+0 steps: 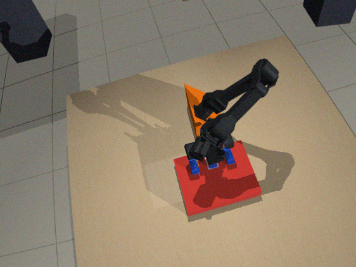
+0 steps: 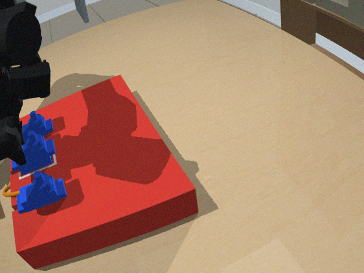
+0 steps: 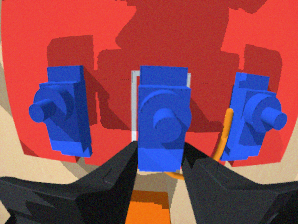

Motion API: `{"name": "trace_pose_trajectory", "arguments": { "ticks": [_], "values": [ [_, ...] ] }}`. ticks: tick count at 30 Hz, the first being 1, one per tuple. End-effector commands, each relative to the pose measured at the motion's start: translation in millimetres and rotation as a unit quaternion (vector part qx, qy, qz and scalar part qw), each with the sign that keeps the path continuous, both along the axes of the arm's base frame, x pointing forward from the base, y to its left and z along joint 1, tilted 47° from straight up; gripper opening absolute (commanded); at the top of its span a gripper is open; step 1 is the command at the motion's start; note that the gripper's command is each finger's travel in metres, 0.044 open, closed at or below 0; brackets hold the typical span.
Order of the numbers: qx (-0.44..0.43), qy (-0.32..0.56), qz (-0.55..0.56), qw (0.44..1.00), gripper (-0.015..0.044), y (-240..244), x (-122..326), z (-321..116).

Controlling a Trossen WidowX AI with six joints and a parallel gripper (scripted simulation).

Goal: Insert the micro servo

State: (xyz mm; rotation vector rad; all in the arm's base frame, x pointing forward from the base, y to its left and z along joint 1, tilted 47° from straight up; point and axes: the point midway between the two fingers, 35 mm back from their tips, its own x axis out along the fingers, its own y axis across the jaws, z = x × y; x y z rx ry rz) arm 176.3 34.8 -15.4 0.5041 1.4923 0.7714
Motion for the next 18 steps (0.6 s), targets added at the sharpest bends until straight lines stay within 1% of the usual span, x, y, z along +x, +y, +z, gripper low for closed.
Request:
{"name": "trace_pose_trajectory", "arguments": {
  "ticks": [1, 15, 18],
  "values": [
    [0.001, 0.000, -0.003, 1.000, 0.0000, 2.5, 0.1, -2.5],
    [0.001, 0.000, -0.003, 1.000, 0.0000, 10.8, -0.9, -10.2],
    [0.001, 0.000, -0.003, 1.000, 0.0079, 9.1, -1.3, -8.5]
  ]
}}
